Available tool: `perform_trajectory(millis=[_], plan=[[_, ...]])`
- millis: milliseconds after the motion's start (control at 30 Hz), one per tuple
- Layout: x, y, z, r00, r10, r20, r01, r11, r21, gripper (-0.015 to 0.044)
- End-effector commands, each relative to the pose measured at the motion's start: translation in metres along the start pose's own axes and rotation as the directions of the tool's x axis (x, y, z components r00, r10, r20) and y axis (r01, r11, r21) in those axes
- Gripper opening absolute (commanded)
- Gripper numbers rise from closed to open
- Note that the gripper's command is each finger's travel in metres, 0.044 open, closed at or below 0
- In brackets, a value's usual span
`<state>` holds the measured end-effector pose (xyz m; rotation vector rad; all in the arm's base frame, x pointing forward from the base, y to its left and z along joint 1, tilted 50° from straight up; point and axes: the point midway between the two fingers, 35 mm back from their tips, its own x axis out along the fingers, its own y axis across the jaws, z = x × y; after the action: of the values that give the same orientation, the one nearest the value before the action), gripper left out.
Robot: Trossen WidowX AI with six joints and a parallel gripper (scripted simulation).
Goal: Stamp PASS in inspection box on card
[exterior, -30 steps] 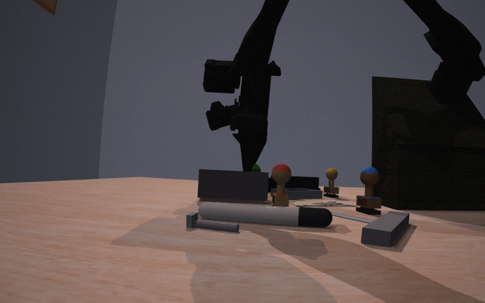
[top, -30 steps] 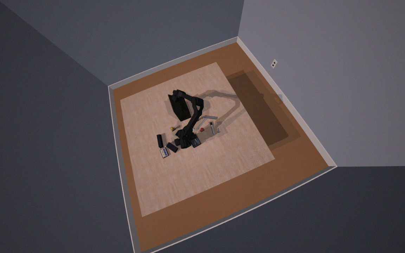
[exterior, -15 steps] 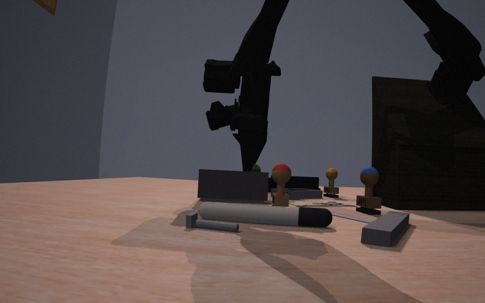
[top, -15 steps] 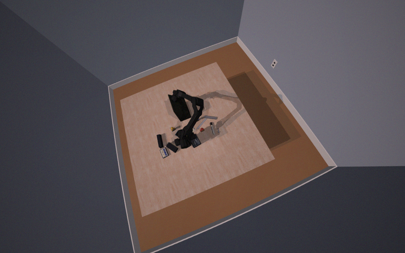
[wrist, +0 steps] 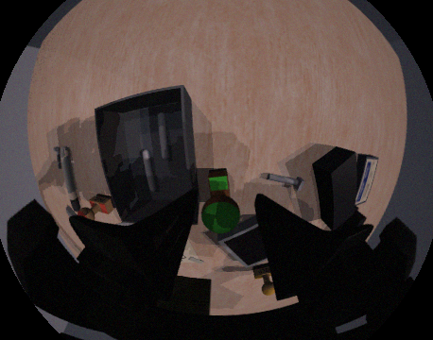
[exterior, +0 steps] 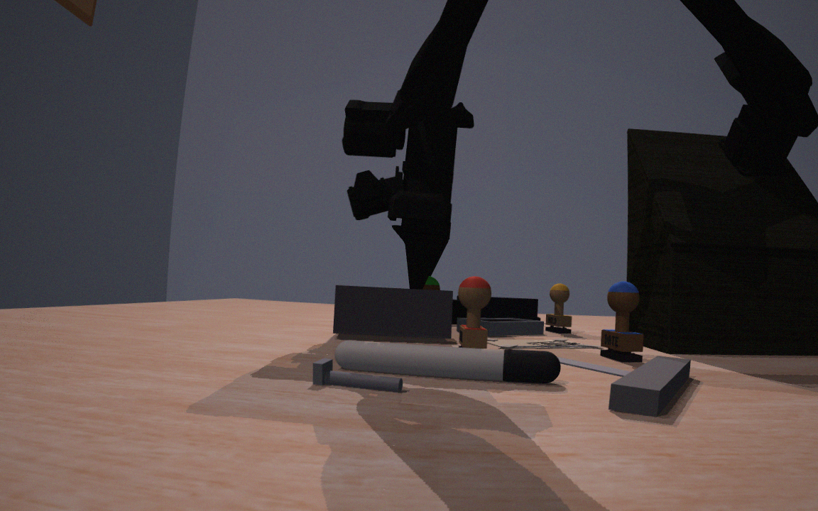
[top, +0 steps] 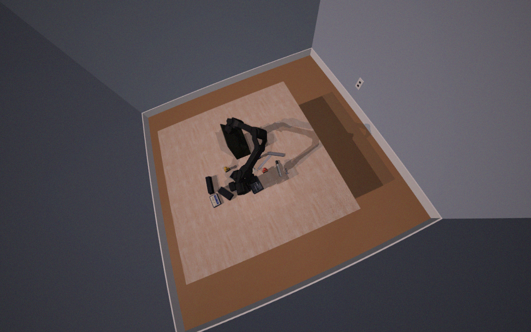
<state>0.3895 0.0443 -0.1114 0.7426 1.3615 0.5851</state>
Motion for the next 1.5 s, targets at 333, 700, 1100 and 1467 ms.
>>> perform_trajectory(millis=[333, 700, 1100, 1467], plan=[[0.022, 0.006, -0.009, 0.999, -0.002, -0.050, 0.001, 1.000, -0.017, 0.0228], [0.022, 0.006, -0.009, 0.999, -0.002, -0.050, 0.001, 1.000, -0.017, 0.0228], [0.022, 0.006, -0.009, 0.999, -0.002, -0.050, 0.001, 1.000, -0.017, 0.0228], [0.000, 0.000, 0.000, 1.000, 0.000, 0.000, 0.000, 1.000, 0.000, 0.0201]])
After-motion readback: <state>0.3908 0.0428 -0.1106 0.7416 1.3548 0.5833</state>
